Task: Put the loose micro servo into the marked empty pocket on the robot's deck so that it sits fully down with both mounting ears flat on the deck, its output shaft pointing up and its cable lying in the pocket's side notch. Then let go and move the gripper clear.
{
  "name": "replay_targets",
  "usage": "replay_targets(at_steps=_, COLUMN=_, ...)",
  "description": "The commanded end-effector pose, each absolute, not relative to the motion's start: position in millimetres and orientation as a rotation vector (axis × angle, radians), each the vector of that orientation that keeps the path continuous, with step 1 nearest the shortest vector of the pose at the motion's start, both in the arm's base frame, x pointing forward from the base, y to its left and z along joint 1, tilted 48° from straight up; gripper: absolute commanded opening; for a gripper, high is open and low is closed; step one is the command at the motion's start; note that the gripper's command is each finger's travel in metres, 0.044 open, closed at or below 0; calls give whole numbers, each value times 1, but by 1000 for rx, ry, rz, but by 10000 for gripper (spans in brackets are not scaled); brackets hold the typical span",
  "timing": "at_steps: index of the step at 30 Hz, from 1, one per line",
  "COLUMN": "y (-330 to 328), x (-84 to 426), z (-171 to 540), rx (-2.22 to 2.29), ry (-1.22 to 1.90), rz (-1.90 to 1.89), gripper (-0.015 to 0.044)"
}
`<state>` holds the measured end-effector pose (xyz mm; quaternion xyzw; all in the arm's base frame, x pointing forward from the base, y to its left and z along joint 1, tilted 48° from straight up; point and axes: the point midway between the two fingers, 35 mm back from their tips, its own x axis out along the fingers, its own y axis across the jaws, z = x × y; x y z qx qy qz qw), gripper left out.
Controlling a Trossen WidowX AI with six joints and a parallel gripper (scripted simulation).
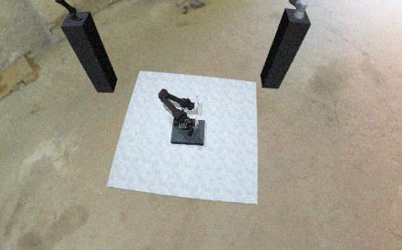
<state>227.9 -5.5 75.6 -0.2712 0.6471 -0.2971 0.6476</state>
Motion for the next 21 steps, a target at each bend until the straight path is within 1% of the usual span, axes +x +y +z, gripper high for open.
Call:
replay_targets(at_steps=1, y=-11, x=227, z=70, rx=-626, ry=1477, rz=-676, gripper=0)
replay_targets(at_steps=21, y=-32, x=226, z=52, rx=-627, ry=1475, rz=-680, gripper=0)
